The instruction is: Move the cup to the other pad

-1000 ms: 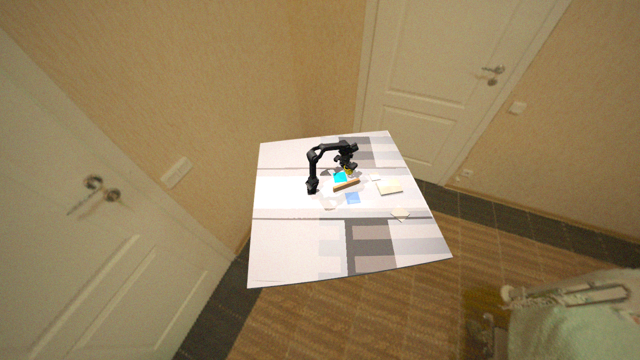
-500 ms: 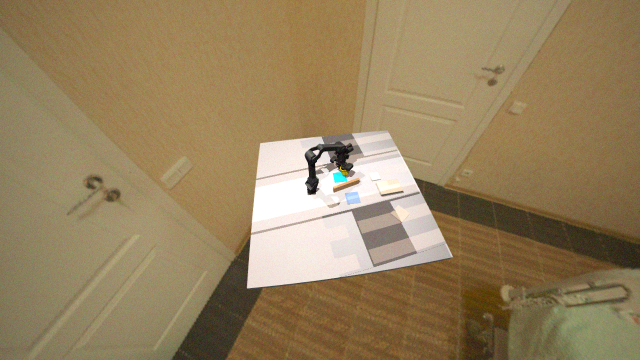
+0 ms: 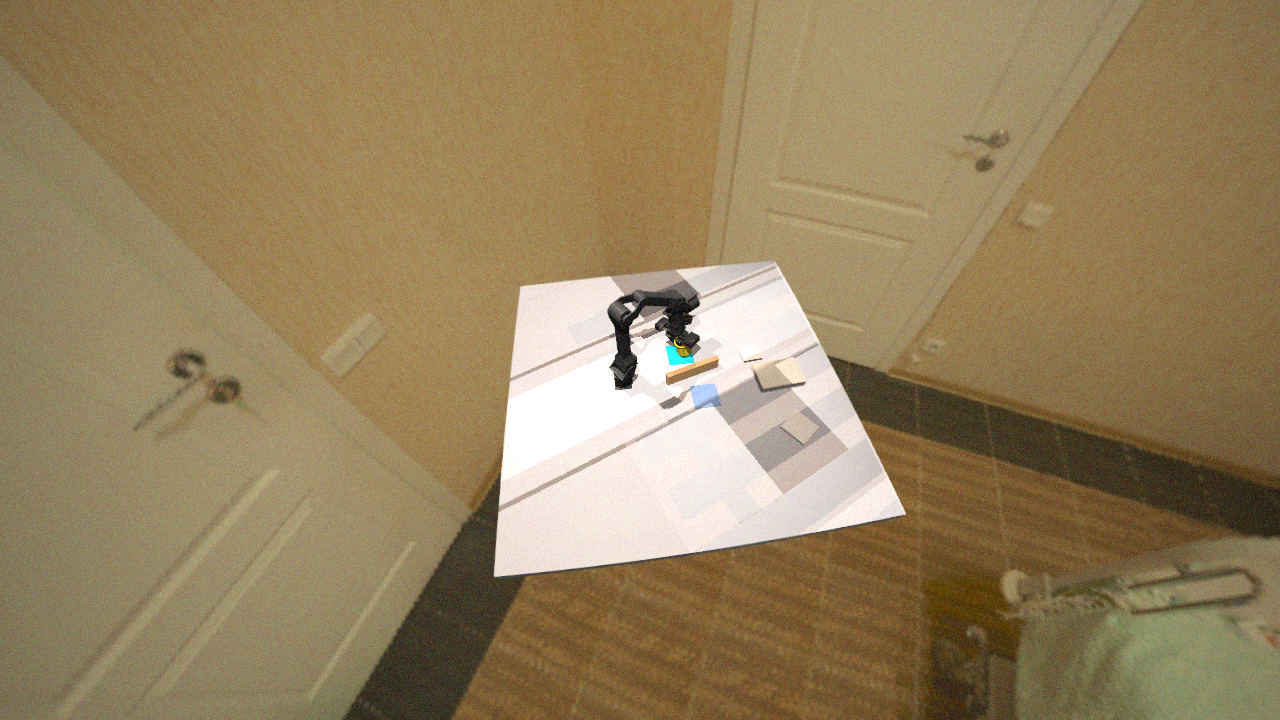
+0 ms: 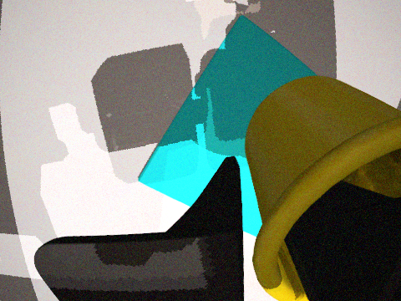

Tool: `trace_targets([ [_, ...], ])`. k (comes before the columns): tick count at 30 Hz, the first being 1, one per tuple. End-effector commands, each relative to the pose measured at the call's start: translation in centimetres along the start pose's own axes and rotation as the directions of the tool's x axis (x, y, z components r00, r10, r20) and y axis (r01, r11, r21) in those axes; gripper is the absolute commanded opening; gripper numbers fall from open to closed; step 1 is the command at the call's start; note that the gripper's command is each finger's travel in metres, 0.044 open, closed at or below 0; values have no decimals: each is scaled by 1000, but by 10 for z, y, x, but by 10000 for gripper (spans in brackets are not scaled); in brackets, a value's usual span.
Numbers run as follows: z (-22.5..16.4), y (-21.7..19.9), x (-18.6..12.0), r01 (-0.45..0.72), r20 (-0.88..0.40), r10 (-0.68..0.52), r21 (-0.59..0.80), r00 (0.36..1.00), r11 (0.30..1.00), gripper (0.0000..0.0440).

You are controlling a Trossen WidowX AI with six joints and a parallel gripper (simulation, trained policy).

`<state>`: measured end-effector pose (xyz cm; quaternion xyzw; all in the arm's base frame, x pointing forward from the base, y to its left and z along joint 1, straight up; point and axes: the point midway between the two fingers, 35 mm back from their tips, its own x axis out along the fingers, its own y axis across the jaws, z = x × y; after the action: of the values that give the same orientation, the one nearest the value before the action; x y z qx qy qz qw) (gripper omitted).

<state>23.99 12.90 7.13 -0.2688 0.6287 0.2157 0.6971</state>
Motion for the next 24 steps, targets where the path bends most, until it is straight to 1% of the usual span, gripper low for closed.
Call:
trace_targets([
  [1,-2,0,4,8,8,-8,17,1000,1000,53],
  [5,-2,0,7,8,21,-9,35,1000,999,66],
  [6,0,-1,5,7,32,-8,39,999,999,80],
  [9,5,-2,1,1,71,-5,54,997,999,146],
  [10,7,-2,-1,-3,84,-2,58,996,998,161],
  [14,8,-1,-7,-16,117,9,66,993,998,168],
  [24,2,2,-26,-51,173,36,84,984,995,209],
])
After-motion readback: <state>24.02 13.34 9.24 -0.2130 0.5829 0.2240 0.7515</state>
